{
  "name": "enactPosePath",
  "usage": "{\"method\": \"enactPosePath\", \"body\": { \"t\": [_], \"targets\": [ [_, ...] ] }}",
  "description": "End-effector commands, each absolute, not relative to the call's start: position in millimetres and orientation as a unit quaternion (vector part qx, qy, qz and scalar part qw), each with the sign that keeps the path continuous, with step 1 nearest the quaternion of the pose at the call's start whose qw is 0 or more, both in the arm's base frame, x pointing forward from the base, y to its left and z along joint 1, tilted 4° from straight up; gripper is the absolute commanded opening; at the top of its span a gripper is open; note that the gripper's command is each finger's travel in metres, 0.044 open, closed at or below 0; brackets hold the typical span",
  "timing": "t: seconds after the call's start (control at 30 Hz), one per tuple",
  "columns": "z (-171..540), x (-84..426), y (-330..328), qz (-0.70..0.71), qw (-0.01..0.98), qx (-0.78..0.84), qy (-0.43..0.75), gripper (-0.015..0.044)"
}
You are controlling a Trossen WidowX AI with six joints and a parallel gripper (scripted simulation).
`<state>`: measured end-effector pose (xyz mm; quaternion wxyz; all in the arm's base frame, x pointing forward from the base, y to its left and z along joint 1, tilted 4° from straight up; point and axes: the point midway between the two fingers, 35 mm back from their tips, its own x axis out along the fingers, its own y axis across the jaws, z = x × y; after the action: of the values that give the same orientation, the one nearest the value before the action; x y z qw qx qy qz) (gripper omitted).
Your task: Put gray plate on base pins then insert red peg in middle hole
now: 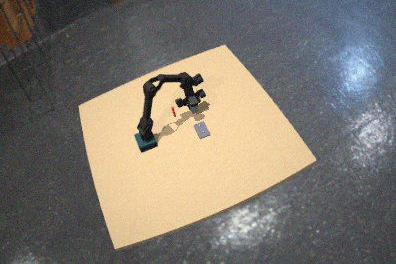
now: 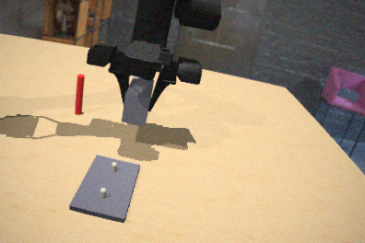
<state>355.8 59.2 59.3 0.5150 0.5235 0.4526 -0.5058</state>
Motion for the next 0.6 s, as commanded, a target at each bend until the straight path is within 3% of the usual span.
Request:
{"method": "enactPosePath", "body": {
  "t": [0.0, 0.57],
  "targets": [
    [76.1, 356.6, 61.4, -0.504, 0.513, 0.527, 0.452, 0.0],
    [130.5, 350.2, 64.2, -0.504, 0.513, 0.527, 0.452, 0.0]
  ]
}}
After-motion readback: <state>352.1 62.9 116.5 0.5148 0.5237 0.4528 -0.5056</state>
